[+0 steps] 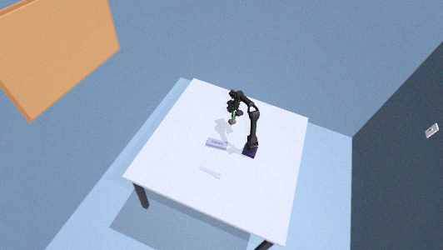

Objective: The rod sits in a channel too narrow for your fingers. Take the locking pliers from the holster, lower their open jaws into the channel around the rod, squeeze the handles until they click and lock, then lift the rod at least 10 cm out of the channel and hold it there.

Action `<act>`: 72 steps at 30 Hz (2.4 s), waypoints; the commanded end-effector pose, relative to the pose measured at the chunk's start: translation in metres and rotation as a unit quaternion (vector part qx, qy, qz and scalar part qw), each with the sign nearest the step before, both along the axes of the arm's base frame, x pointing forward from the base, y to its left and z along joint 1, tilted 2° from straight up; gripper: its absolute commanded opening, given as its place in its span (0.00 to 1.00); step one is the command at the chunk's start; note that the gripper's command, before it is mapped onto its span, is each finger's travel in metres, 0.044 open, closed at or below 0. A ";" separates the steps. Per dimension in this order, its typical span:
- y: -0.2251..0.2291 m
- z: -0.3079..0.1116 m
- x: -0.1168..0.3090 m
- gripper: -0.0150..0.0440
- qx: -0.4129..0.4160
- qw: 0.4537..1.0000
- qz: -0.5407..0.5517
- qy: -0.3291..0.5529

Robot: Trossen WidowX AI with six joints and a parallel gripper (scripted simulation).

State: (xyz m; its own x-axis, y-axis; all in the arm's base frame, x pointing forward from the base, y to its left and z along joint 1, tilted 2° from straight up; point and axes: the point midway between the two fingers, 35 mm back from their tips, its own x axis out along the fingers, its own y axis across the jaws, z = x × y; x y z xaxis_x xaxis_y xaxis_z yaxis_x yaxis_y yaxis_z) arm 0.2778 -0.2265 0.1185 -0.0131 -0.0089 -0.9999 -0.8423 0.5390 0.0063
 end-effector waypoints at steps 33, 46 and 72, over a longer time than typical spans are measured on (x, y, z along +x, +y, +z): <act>0.042 0.018 0.021 0.79 0.001 0.988 0.157 -0.007; 0.064 0.018 0.030 0.79 0.003 0.972 0.235 -0.007; 0.109 0.019 0.042 0.79 0.007 0.922 0.387 -0.007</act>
State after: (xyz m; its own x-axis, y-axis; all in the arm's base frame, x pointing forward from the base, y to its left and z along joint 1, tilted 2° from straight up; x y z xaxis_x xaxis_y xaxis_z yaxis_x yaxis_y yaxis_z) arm 0.3185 -0.1226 0.1368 0.0007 0.0009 -1.0000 -0.9816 -0.1908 -0.0008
